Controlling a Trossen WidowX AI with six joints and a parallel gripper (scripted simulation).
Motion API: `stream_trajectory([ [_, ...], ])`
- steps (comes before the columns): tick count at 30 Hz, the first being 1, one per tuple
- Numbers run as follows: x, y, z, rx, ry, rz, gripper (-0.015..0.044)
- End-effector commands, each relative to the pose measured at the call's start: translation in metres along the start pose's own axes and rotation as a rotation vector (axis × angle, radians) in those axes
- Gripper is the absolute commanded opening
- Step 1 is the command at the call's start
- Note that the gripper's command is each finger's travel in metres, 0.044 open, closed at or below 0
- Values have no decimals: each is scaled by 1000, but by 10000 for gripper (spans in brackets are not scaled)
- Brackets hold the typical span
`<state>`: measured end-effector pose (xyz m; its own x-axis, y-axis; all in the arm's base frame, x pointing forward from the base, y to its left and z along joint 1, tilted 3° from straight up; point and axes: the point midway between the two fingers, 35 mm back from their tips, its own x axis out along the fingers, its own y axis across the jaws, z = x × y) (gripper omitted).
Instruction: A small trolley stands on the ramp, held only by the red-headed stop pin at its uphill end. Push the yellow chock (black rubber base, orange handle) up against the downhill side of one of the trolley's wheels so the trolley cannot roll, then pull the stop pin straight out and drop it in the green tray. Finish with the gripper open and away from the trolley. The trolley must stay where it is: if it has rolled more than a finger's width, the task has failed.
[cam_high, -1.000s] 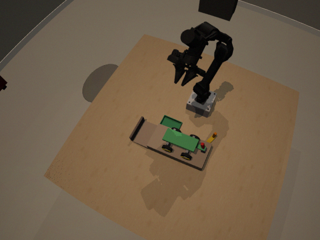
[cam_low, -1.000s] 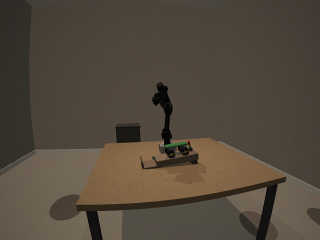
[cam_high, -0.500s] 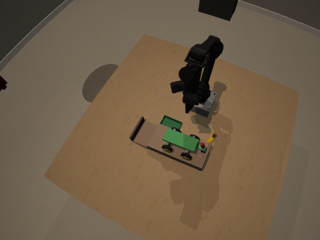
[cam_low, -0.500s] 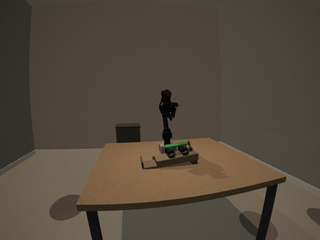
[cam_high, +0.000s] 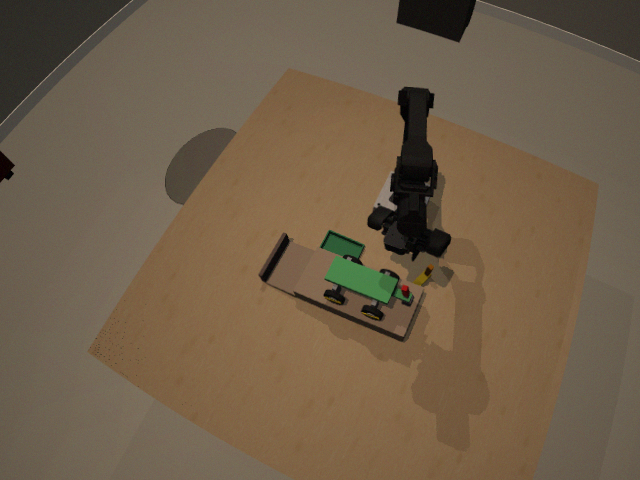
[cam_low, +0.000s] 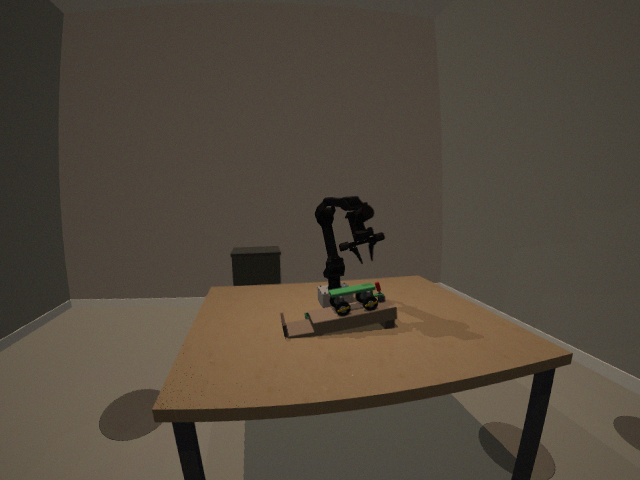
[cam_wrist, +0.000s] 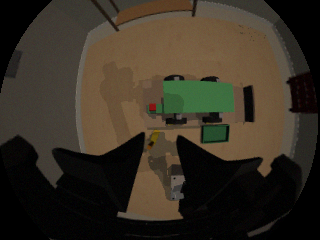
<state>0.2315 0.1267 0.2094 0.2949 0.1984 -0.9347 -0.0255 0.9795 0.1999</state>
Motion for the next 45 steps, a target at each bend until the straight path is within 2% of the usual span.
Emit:
stream_trajectory([
  [1, 25, 12, -19, -254, 72, -22, 190],
  [17, 102, 39, -121, -1344, 378, -22, 190],
  [24, 104, 38, -122, -1356, 382, -22, 190],
  [37, 143, 29, -133, -1356, 382, -22, 190],
  [45, 148, 27, -134, -1356, 382, -22, 190],
])
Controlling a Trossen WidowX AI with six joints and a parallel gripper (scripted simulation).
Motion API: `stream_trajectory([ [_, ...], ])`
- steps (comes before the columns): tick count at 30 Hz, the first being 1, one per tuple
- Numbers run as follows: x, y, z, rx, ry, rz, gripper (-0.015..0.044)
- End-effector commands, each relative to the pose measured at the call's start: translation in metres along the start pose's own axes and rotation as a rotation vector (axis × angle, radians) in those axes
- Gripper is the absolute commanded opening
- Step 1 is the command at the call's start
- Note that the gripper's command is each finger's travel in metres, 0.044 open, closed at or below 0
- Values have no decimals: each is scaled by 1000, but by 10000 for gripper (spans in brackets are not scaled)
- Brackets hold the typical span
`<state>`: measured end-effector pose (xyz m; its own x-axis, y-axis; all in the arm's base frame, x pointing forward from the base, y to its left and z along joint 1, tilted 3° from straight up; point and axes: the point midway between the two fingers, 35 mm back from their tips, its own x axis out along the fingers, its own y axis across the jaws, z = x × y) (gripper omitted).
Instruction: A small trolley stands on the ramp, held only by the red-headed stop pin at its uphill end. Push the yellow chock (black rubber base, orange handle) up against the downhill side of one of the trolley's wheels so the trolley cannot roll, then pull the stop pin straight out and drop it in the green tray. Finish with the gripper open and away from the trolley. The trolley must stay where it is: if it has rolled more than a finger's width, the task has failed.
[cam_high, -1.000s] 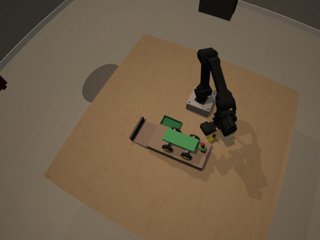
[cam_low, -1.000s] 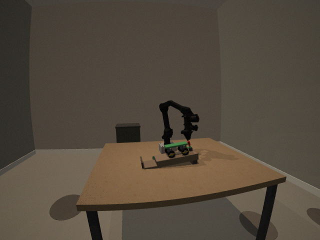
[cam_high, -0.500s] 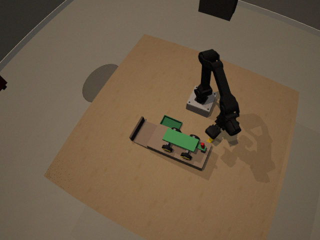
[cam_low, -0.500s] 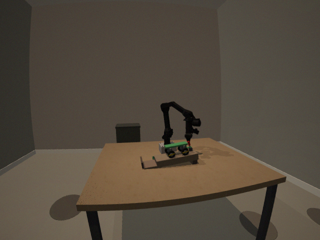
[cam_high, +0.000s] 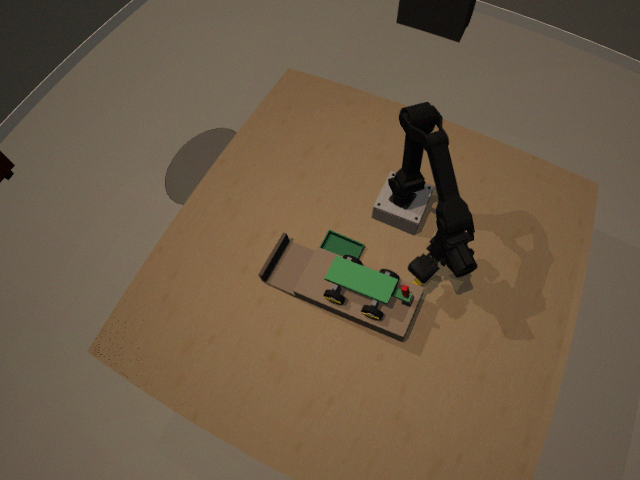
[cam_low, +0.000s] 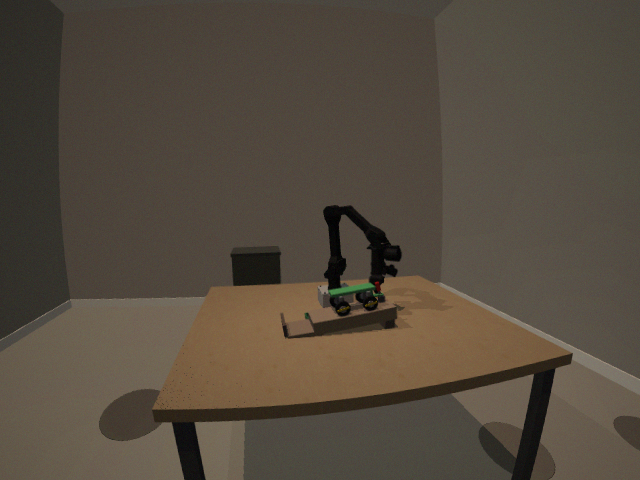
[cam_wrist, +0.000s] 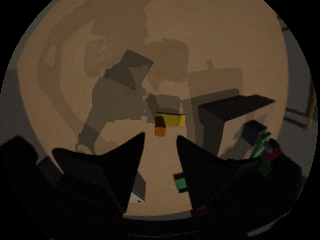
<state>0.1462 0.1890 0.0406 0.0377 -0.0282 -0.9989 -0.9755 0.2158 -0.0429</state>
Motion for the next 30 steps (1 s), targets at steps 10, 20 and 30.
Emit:
stream_trajectory([
  [10, 20, 0, -1, -5, 6, -3, 190],
  [20, 31, 0, -2, -5, 6, -3, 190],
  [30, 42, 0, -2, -5, 6, -3, 190],
])
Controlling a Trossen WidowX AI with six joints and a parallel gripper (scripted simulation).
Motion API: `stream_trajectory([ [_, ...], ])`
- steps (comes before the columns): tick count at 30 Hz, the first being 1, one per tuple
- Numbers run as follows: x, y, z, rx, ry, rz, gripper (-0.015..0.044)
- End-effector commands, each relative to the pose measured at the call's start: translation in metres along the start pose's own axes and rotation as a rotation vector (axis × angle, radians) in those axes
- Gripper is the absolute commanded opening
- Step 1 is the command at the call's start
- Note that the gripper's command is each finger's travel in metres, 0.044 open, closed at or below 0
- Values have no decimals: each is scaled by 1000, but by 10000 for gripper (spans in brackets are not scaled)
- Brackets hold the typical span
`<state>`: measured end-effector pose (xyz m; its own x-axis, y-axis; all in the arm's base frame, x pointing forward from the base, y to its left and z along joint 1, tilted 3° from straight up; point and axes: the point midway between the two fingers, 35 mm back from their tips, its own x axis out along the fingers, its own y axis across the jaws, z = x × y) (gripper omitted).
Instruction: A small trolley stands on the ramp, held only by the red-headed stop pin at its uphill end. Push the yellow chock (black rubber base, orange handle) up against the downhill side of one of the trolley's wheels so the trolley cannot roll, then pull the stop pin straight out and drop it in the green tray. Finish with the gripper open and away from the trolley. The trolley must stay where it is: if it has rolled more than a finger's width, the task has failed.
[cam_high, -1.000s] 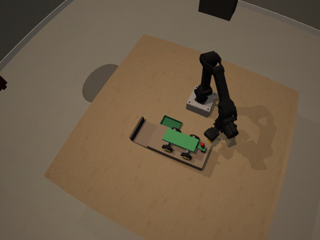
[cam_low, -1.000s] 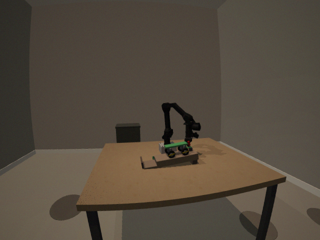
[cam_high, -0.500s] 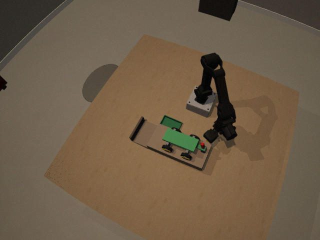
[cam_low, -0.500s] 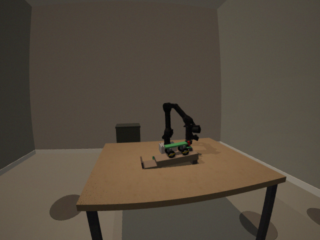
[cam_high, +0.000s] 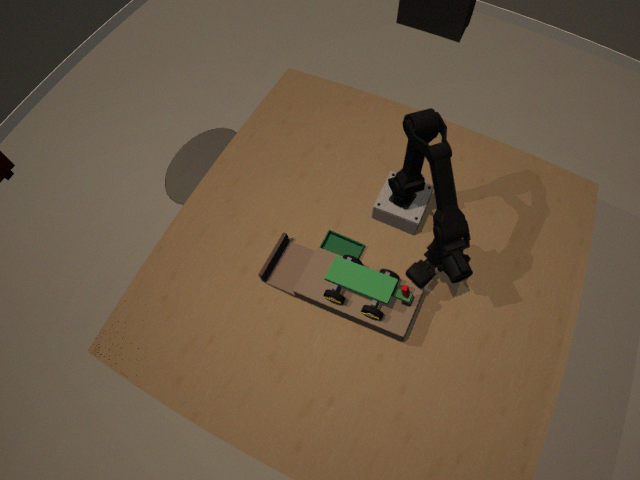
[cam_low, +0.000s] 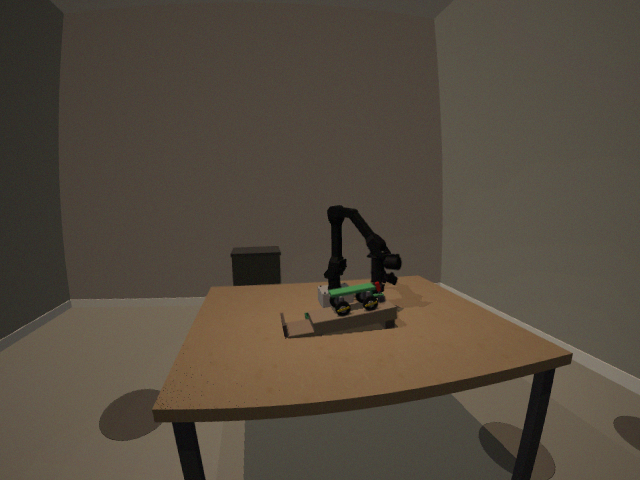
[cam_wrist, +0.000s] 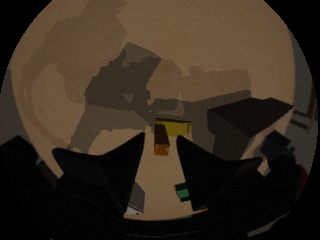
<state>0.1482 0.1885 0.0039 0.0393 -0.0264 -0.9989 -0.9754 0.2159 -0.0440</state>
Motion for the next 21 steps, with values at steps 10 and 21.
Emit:
stream_trajectory([
  [10, 19, 0, -3, -5, 8, -2, 190],
  [21, 16, 0, -1, 0, 4, 2, 25],
])
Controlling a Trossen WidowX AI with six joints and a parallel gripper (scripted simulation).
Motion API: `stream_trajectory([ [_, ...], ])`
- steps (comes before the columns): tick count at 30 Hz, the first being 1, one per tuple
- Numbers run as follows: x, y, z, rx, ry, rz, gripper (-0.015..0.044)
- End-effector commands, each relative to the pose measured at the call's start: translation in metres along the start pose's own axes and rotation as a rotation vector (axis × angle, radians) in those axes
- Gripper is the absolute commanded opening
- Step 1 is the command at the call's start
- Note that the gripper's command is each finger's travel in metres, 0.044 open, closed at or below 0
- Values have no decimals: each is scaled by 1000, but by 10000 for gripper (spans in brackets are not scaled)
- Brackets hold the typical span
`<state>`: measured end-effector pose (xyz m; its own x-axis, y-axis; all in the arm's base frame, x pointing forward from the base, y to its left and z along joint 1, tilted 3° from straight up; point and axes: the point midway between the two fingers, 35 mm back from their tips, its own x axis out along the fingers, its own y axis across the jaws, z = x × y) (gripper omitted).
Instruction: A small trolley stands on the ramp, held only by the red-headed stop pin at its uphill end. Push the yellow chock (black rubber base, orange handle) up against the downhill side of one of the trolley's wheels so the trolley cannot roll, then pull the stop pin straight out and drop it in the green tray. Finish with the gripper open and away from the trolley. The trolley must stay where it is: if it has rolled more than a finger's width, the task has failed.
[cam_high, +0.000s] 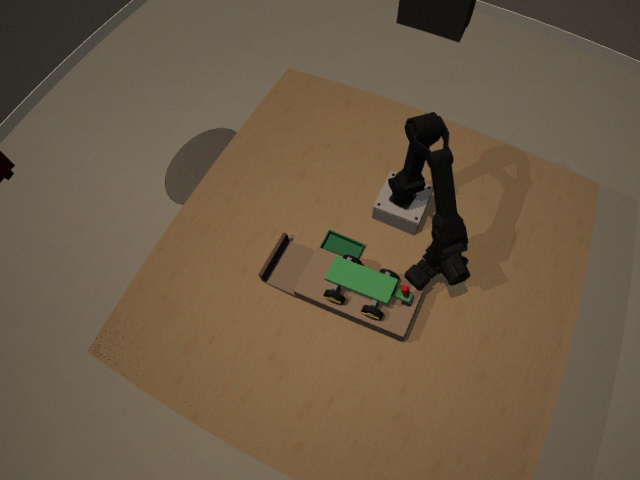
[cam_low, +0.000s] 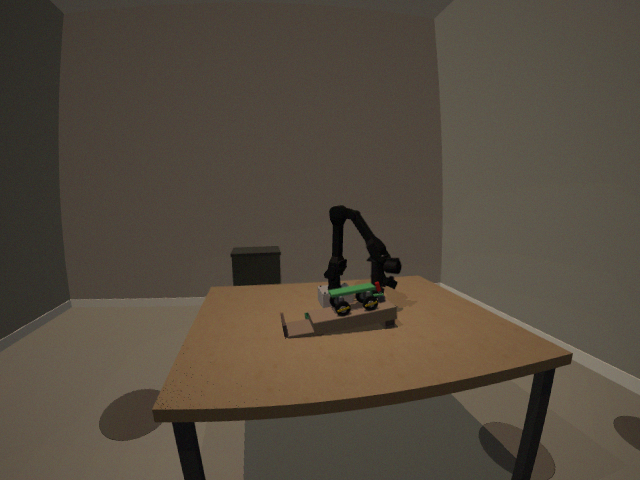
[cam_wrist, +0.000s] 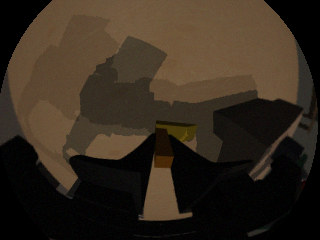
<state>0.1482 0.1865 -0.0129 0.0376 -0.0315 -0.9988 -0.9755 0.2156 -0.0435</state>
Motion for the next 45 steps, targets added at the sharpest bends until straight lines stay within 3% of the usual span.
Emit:
stream_trajectory([
  [1, -1, 0, 0, 0, -2, 1, 19],
  [2, -2, 0, 0, 0, -1, 1, 0],
  [45, -140, 1, -2, -4, 2, -2, 0],
])
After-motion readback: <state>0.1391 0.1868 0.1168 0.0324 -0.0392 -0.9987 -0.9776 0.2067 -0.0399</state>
